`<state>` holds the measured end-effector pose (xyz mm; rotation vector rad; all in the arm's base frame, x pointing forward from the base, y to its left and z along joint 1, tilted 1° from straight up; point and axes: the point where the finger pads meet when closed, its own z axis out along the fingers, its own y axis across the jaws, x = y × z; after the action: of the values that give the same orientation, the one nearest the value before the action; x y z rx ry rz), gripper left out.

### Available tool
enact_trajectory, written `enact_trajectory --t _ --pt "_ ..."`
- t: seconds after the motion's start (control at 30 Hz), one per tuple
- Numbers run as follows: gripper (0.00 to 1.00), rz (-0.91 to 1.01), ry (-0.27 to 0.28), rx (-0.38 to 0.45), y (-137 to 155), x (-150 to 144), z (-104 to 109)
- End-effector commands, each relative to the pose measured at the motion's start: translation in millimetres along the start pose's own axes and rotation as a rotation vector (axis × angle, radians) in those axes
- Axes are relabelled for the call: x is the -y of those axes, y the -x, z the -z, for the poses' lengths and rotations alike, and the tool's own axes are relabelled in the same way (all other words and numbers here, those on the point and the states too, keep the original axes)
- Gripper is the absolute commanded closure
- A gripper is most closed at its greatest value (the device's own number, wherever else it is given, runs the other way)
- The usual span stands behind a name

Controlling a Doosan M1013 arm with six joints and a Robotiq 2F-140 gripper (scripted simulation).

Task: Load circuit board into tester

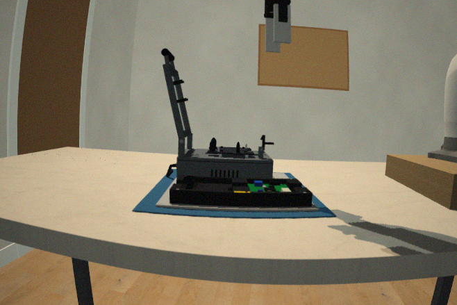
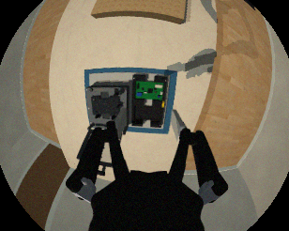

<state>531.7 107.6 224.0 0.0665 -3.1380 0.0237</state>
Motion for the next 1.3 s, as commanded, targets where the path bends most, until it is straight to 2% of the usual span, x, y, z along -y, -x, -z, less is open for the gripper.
enact_trajectory --t 0.0,0.47,0.53,0.67,0.83,1.27 --pt "0.42 0.0 0.0 0.0 0 0 -9" --pt "0.42 0.0 0.0 0.0 -12 -5 -146" --pt "0.42 0.0 0.0 0.0 -12 -5 -146" --pt "0.42 0.0 0.0 0.0 -14 -6 -174" --pt "0.42 0.0 0.0 0.0 -15 -7 -193" --pt "0.42 0.0 0.0 0.0 -16 -7 -199"
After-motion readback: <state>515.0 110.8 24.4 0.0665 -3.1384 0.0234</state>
